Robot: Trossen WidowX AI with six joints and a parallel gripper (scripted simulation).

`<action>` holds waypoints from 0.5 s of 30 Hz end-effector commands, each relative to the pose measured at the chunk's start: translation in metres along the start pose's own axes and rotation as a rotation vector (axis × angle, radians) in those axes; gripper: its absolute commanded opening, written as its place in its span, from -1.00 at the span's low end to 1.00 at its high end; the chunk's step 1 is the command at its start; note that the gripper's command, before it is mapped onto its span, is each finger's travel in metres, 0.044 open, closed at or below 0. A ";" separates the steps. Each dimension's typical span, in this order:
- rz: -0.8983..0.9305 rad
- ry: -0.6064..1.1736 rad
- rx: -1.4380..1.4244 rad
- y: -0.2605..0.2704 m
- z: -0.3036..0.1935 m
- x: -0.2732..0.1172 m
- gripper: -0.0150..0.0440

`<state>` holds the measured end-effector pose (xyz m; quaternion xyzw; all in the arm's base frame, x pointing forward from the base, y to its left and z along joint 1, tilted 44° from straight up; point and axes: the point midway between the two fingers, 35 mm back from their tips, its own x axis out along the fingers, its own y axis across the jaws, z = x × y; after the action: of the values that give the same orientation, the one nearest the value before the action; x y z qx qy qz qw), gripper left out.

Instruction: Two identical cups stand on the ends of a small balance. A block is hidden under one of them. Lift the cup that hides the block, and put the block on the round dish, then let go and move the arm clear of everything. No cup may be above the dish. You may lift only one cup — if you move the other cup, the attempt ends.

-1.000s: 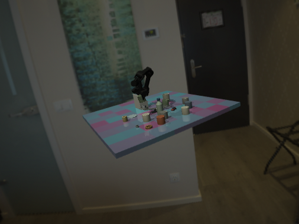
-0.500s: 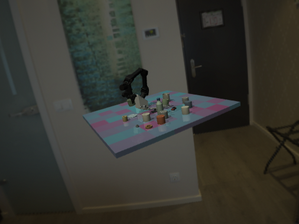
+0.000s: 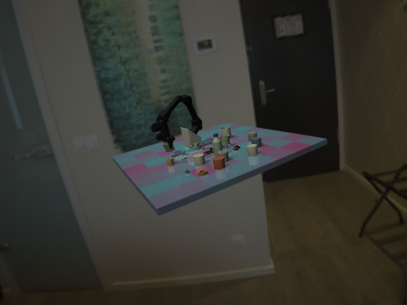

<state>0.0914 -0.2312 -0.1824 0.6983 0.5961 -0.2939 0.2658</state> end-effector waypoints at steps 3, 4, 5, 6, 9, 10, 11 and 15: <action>-0.001 -0.013 -0.010 -0.003 0.004 0.016 -0.49; -0.001 -0.013 -0.011 -0.003 0.004 0.022 -0.49; -0.001 -0.013 -0.011 -0.003 0.004 0.028 -0.49; -0.001 -0.013 -0.011 -0.003 0.003 0.034 -0.49; -0.001 -0.013 -0.011 -0.003 0.003 0.038 -0.49; -0.001 -0.013 -0.011 -0.003 0.003 0.038 -0.49; -0.001 -0.013 -0.011 -0.003 0.003 0.039 -0.49; -0.001 -0.013 -0.011 -0.003 0.003 0.042 -0.49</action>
<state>0.0909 -0.2052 -0.2132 0.6933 0.6000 -0.2934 0.2705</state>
